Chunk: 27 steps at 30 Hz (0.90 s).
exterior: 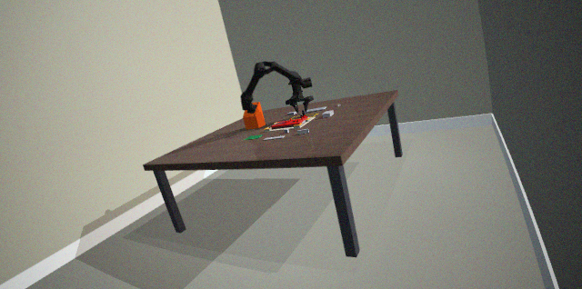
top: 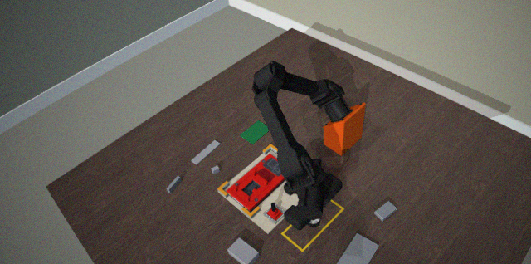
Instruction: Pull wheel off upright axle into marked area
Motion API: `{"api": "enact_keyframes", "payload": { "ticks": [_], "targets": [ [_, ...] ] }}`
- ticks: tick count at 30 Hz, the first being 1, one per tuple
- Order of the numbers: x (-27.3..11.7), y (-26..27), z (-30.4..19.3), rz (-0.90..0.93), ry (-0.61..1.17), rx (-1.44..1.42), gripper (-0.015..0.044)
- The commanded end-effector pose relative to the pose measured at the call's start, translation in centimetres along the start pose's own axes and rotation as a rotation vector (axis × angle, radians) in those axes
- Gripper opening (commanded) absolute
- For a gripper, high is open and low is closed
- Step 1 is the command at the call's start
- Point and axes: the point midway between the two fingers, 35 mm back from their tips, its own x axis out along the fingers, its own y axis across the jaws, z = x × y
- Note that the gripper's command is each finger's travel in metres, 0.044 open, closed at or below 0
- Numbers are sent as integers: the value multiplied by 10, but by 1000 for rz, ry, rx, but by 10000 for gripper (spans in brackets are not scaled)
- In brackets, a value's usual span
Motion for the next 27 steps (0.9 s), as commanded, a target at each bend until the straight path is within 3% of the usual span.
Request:
{"api": "enact_keyframes", "payload": {
  "ticks": [1,5,11,18,27],
  "targets": [
    [-35,3,-2,15,11,6,300],
    [-41,2,-2,15,10,6,300],
    [-57,-32,11,17,8,-23,440],
    [-84,-80,32,10,10,0,440],
    [-85,-81,33,10,10,1,440]
  ]
}}
